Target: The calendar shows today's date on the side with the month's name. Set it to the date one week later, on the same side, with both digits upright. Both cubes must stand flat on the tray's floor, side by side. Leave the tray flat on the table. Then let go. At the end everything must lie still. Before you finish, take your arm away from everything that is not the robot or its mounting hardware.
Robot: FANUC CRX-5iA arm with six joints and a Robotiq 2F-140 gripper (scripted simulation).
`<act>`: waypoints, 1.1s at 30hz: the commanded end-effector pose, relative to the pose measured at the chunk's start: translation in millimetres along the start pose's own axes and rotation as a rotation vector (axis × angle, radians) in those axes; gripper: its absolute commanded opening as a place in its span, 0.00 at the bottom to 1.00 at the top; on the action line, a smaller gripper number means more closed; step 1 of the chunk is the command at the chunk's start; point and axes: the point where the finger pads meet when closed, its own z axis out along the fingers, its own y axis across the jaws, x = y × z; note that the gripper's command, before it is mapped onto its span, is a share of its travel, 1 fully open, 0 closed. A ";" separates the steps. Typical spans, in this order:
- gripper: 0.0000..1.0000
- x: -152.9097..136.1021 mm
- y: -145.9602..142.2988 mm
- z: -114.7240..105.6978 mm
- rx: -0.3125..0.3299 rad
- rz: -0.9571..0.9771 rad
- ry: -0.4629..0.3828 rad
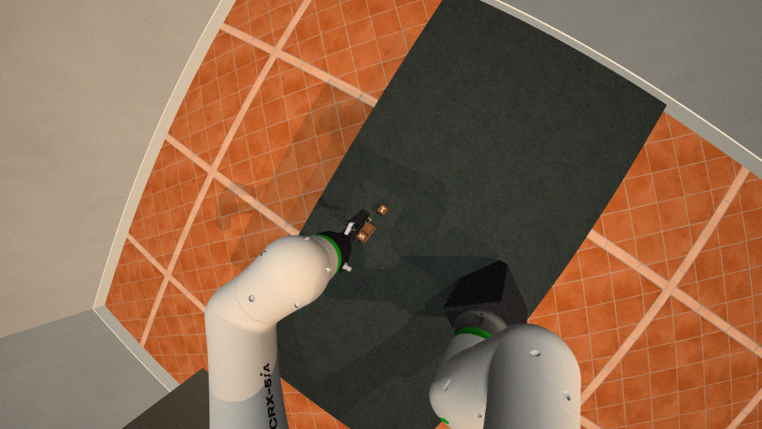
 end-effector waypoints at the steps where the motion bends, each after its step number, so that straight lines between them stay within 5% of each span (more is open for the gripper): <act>1: 1.00 -0.2 13.4 2.1 0.006 -0.173 0.002; 33: 1.00 -10.9 90.4 15.4 0.005 -1.166 0.005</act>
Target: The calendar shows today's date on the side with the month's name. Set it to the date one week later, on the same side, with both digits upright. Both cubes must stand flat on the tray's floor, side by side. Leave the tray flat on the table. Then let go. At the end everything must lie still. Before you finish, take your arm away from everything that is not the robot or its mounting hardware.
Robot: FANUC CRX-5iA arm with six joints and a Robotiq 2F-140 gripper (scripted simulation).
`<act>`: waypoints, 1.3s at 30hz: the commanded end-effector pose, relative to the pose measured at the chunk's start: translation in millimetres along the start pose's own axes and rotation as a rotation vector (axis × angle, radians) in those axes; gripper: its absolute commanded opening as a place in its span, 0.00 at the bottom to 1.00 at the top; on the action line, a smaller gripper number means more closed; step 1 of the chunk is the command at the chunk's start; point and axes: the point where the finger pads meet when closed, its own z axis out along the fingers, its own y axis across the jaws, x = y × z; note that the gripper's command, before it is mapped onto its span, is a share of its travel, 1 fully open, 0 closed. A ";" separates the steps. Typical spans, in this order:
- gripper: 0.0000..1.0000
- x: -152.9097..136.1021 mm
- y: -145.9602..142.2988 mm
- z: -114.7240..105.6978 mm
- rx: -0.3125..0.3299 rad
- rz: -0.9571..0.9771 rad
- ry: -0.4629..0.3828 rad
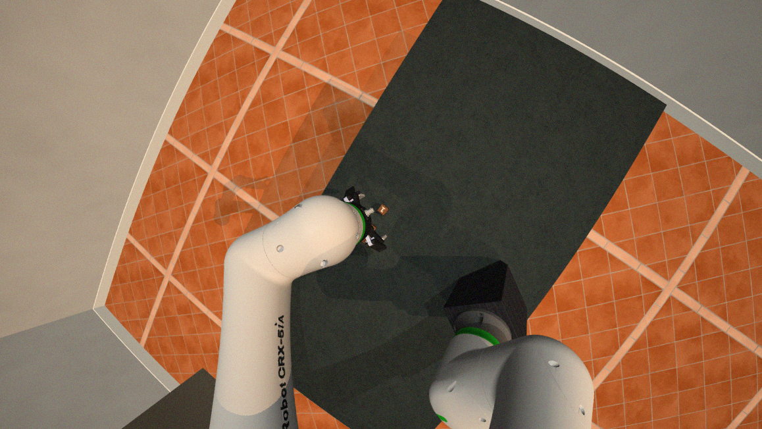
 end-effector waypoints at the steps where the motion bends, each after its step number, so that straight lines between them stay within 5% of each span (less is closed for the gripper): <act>1: 1.00 -11.9 4.5 2.3 0.003 -0.170 0.024; 15: 1.00 -30.6 10.2 5.8 -0.001 -0.414 0.026; 16: 0.28 -30.6 10.2 5.8 -0.001 -0.414 0.026; 39: 0.28 -30.6 10.2 5.8 -0.001 -0.414 0.026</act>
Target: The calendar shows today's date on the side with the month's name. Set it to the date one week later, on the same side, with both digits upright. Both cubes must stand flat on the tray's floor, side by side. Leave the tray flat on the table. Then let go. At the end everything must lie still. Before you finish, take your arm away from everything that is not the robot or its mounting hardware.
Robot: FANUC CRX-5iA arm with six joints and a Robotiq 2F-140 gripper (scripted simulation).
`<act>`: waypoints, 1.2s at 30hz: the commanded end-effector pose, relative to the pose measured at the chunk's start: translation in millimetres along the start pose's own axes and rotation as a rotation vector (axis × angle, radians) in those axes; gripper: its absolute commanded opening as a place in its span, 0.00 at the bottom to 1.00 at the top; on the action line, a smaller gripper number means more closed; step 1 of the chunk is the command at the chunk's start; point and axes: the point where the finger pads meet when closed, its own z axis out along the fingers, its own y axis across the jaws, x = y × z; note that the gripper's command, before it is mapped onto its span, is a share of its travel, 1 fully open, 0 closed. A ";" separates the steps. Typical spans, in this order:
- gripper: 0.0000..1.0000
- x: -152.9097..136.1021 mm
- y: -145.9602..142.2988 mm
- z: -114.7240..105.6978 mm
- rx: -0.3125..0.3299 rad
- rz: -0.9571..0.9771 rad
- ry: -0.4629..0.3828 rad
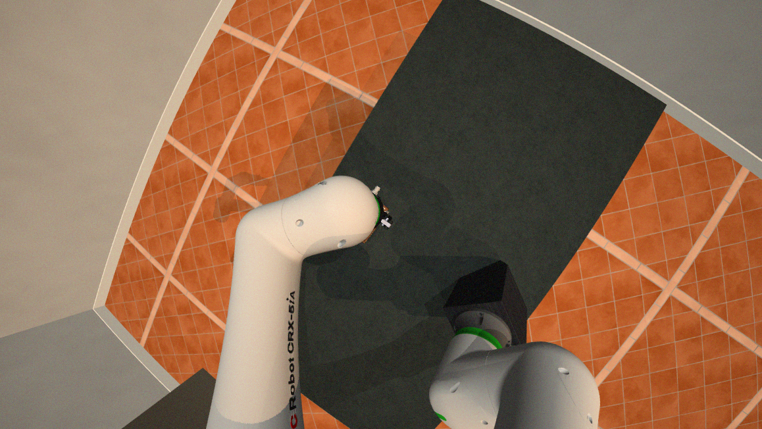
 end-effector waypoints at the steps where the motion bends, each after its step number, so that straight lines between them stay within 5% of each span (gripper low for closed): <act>1: 0.28 -0.2 0.1 -0.2 0.000 0.000 0.000; 36: 0.28 -0.4 0.1 15.7 0.000 0.000 0.000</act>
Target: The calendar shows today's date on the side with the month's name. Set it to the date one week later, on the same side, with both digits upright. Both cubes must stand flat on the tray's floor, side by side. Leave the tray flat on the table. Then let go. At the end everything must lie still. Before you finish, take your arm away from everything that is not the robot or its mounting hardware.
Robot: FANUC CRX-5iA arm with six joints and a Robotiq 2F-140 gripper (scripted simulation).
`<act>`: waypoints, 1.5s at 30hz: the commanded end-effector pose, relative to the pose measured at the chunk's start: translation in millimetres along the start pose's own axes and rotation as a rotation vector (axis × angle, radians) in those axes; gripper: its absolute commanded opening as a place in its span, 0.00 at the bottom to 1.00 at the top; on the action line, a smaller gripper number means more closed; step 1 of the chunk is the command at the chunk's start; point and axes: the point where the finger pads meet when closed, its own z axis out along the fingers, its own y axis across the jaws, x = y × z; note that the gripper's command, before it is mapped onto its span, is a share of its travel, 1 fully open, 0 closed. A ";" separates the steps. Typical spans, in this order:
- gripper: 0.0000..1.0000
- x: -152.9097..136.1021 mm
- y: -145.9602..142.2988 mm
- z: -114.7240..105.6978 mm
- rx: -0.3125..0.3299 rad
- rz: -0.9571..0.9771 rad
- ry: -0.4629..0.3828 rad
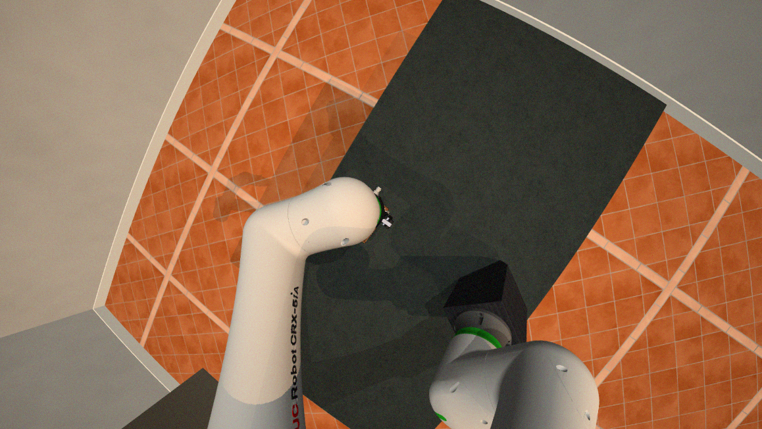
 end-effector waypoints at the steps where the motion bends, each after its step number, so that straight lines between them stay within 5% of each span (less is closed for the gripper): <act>1: 0.28 -0.2 0.2 1.1 0.000 0.000 0.000; 26: 0.28 -0.7 0.1 33.1 0.000 0.000 0.000; 45: 0.28 -0.7 0.1 37.4 0.000 0.000 0.000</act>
